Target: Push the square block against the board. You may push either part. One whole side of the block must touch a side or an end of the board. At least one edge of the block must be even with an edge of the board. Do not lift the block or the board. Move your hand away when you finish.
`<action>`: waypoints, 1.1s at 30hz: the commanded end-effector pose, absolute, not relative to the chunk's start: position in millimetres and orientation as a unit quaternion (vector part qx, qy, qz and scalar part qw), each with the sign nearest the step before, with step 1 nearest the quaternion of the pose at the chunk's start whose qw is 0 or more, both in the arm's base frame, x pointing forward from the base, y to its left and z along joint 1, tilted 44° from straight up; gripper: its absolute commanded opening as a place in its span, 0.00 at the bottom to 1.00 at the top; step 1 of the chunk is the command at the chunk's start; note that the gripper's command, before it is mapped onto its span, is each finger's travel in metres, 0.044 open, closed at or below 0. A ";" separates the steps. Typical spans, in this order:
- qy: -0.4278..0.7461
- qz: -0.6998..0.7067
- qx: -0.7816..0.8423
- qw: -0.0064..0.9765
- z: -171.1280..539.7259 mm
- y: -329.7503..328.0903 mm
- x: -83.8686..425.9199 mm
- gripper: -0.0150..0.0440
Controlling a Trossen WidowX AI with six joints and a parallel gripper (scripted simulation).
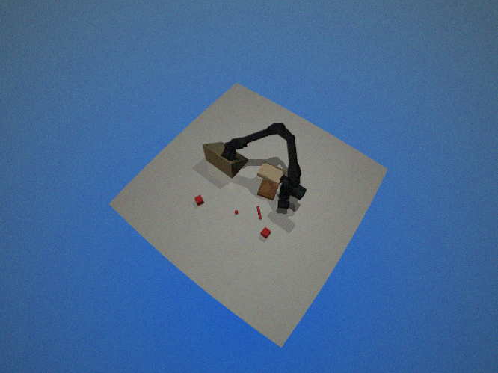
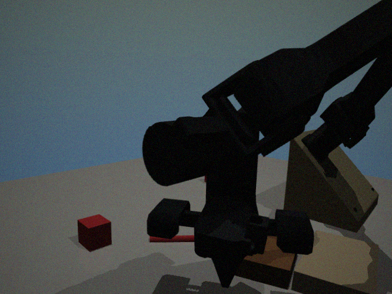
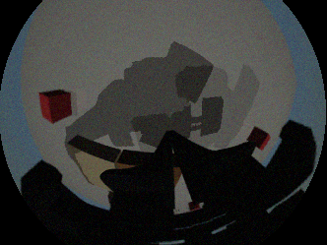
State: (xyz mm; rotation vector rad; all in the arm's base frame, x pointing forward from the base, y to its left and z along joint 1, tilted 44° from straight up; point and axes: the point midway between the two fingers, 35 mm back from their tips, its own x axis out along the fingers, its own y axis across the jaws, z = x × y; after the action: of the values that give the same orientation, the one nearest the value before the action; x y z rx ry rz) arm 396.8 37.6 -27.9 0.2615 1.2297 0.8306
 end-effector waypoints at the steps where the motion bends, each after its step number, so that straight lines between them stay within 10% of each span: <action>1: 0.552 0.371 0.117 0.738 1.1 8.4 396.7 0.25; 33: 0.659 0.093 0.419 0.617 -35.7 -29.1 337.5 0.25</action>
State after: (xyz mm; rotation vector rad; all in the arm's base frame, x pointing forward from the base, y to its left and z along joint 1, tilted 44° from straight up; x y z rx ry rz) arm 343.5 -26.3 -32.9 0.9031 1.4984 0.2779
